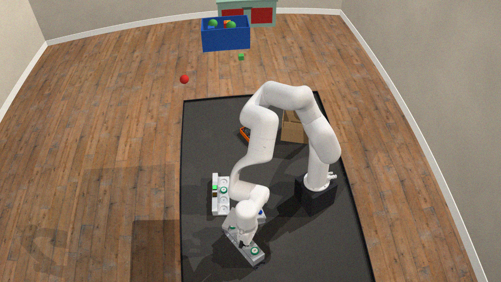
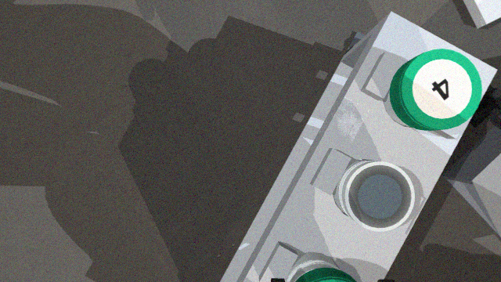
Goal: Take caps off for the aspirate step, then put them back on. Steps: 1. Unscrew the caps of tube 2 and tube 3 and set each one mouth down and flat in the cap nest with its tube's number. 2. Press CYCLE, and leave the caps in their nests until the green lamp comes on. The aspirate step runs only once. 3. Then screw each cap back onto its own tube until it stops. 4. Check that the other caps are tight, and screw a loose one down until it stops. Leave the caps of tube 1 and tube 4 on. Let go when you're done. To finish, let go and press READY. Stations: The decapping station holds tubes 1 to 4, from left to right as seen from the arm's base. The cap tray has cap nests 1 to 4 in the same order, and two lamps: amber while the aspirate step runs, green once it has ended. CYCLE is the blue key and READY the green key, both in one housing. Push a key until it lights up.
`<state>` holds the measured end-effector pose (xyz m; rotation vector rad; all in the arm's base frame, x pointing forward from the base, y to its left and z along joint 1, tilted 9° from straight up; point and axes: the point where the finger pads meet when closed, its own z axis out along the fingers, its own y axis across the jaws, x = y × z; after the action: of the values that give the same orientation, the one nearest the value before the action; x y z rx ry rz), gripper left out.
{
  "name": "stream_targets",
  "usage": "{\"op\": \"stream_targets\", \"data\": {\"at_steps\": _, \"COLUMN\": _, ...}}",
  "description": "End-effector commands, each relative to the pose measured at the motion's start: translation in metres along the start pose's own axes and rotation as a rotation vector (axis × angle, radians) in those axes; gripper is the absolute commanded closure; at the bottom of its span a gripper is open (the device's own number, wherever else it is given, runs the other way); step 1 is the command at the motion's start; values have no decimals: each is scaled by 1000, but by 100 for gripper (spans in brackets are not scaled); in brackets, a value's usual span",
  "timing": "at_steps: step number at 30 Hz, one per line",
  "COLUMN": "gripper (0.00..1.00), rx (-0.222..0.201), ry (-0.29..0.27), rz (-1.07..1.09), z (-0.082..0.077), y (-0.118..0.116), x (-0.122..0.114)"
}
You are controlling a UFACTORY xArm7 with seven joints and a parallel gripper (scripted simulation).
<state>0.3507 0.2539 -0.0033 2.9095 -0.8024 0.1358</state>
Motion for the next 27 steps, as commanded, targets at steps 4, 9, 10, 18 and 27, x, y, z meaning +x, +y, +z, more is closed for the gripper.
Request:
{"op": "stream_targets", "data": {"at_steps": 4, "gripper": 100, "rx": 6, "ry": 4, "rz": 0, "z": 2, "y": -3, "x": 1}}
{"op": "stream_targets", "data": {"at_steps": 9, "gripper": 100, "rx": 6, "ry": 4, "rz": 0, "z": 2, "y": -3, "x": 1}}
{"op": "stream_targets", "data": {"at_steps": 10, "gripper": 100, "rx": 6, "ry": 4, "rz": 0, "z": 2, "y": -3, "x": 1}}
{"op": "stream_targets", "data": {"at_steps": 18, "gripper": 100, "rx": 6, "ry": 4, "rz": 0, "z": 5, "y": -3, "x": 1}}
{"op": "stream_targets", "data": {"at_steps": 27, "gripper": 100, "rx": 6, "ry": 4, "rz": 0, "z": 9, "y": -3, "x": 1}}
